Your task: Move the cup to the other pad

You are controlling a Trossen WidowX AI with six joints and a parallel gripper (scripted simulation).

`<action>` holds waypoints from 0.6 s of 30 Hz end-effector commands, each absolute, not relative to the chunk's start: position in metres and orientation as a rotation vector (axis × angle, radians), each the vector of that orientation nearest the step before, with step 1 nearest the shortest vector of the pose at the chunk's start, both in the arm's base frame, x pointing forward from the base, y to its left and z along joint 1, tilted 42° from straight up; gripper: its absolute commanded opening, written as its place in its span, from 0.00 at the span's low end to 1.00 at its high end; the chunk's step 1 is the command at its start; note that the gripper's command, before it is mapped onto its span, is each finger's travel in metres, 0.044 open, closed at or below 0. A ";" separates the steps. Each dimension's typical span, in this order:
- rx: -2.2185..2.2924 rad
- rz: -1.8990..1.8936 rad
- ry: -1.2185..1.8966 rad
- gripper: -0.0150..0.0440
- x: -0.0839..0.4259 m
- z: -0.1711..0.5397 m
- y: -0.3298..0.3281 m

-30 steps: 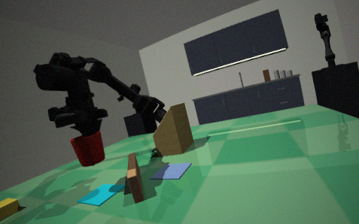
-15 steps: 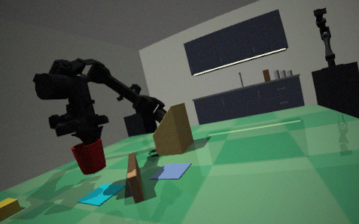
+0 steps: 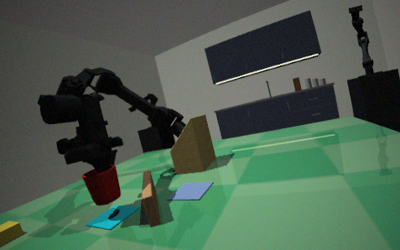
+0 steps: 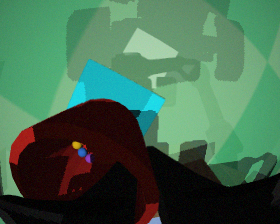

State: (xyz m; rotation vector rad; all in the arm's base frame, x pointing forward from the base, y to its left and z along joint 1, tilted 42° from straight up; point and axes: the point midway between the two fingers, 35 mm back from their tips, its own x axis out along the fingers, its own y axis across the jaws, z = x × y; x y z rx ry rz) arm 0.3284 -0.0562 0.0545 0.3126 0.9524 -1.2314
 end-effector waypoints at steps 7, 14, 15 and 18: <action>0.302 -1.232 0.953 0.25 0.328 0.041 -0.069; 0.301 -1.233 0.952 0.25 0.327 0.033 -0.076; 0.301 -1.233 0.952 0.25 0.327 0.032 -0.077; 0.301 -1.233 0.952 0.25 0.327 0.029 -0.081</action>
